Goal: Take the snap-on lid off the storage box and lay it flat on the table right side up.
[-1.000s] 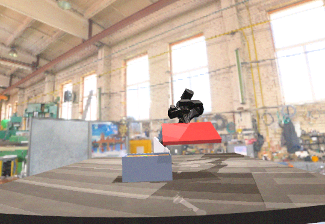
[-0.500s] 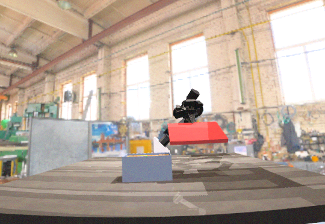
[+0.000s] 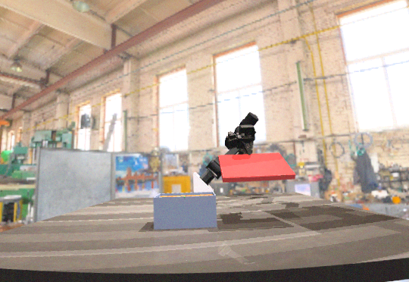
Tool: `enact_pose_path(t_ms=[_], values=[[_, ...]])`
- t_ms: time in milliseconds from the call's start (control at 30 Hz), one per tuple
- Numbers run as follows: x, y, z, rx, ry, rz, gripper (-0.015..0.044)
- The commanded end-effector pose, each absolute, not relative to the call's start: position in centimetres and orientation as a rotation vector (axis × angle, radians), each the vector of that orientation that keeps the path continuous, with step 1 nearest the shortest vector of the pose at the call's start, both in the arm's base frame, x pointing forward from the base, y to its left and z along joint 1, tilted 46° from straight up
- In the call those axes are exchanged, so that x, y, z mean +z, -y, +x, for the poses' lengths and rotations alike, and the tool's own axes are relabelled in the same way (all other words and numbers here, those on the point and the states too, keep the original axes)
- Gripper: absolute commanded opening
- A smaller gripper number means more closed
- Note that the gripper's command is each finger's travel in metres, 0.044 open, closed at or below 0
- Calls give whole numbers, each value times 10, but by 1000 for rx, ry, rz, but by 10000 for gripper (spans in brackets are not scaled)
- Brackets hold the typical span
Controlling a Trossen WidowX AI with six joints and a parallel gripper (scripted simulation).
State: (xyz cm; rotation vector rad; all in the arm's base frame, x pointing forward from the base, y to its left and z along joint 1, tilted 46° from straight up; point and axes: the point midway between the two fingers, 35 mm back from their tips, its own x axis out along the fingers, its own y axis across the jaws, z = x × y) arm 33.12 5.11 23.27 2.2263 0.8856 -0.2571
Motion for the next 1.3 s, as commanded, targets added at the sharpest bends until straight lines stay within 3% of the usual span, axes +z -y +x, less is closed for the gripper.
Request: enact_pose_path(t_ms=[0,1267], values=[[245,-55,331,-248,-864,2229,0],[300,-107,320,-244,-864,2232,0]])
